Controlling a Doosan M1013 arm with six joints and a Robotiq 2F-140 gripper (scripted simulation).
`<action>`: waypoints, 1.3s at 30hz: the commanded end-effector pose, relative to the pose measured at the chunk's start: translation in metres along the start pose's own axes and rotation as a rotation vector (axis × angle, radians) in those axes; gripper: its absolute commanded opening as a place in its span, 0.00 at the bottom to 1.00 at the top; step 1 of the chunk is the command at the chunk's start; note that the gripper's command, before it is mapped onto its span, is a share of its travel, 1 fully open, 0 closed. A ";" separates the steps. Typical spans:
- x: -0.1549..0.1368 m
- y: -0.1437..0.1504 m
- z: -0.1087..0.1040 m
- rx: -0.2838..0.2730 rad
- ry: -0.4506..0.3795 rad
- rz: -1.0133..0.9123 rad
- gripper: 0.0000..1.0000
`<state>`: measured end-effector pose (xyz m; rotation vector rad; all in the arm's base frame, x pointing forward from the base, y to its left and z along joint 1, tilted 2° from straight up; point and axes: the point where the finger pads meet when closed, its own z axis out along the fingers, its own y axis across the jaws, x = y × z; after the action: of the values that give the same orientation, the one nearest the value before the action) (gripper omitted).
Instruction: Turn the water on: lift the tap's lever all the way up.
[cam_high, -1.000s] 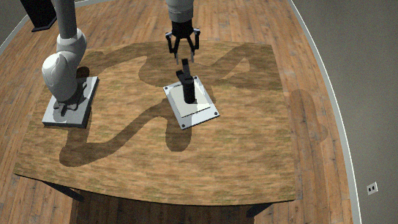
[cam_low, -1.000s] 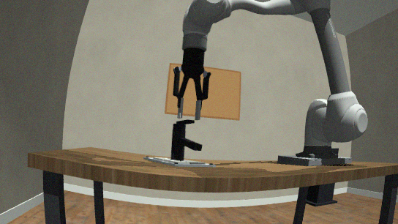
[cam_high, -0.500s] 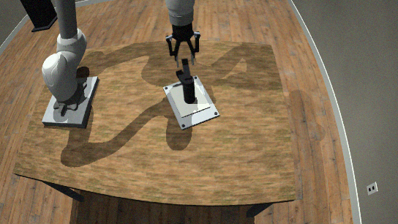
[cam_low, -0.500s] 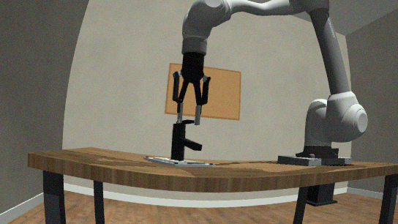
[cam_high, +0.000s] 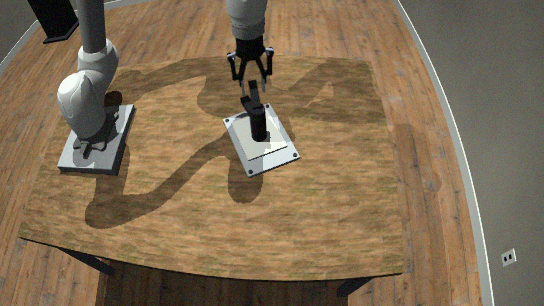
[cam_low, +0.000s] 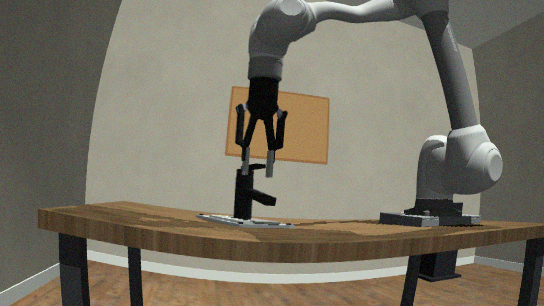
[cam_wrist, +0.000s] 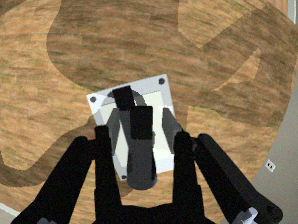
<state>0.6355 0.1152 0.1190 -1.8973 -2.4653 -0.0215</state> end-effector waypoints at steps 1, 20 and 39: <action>0.000 0.000 0.002 0.000 0.000 0.000 0.37; 0.000 0.000 0.006 0.000 0.000 0.000 0.37; 0.000 0.000 0.006 0.000 0.000 0.000 0.37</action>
<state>0.6354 0.1154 0.1130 -1.8973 -2.4653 -0.0216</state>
